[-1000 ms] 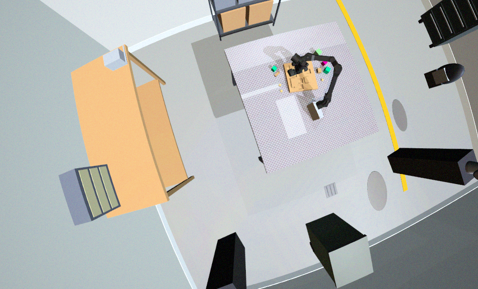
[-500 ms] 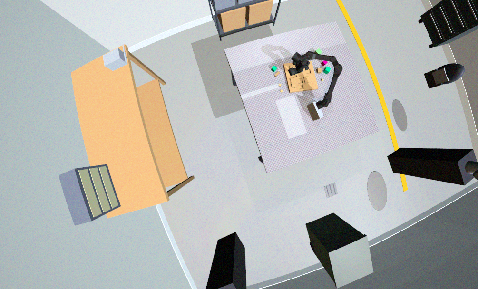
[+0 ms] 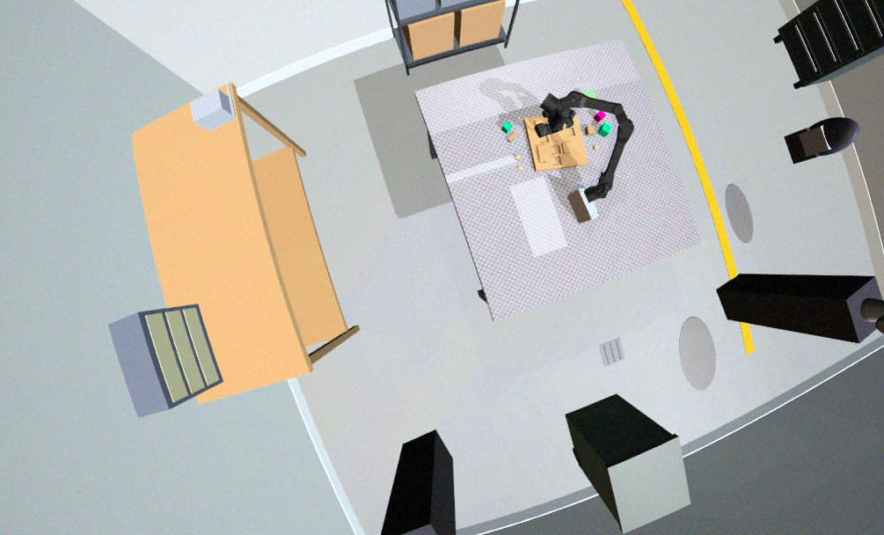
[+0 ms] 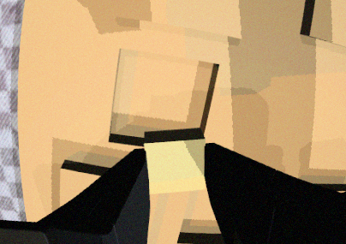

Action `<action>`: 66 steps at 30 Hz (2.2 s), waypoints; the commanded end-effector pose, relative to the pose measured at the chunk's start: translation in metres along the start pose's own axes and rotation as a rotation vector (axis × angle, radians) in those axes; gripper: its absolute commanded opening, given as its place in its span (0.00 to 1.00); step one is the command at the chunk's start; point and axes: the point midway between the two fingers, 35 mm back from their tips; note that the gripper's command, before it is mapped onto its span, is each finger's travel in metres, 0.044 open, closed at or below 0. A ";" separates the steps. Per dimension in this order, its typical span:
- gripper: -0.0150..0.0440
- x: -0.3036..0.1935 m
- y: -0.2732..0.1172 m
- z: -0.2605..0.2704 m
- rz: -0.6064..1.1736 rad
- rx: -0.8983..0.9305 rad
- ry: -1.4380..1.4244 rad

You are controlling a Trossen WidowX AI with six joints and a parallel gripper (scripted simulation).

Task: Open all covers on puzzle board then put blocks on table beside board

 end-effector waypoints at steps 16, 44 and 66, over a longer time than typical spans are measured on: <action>0.39 -0.002 -0.040 -0.008 -0.008 0.010 0.008; 0.39 -0.055 -0.054 -0.104 -0.008 0.019 0.003; 0.39 -0.118 -0.055 -0.164 -0.007 0.018 0.000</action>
Point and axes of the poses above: the point midway between the two fingers, 35 mm back from their tips, its own y axis out along the fingers, its own z axis across the jaws, x = y × z, and after that the axes turned 11 degrees about -y, right-handed
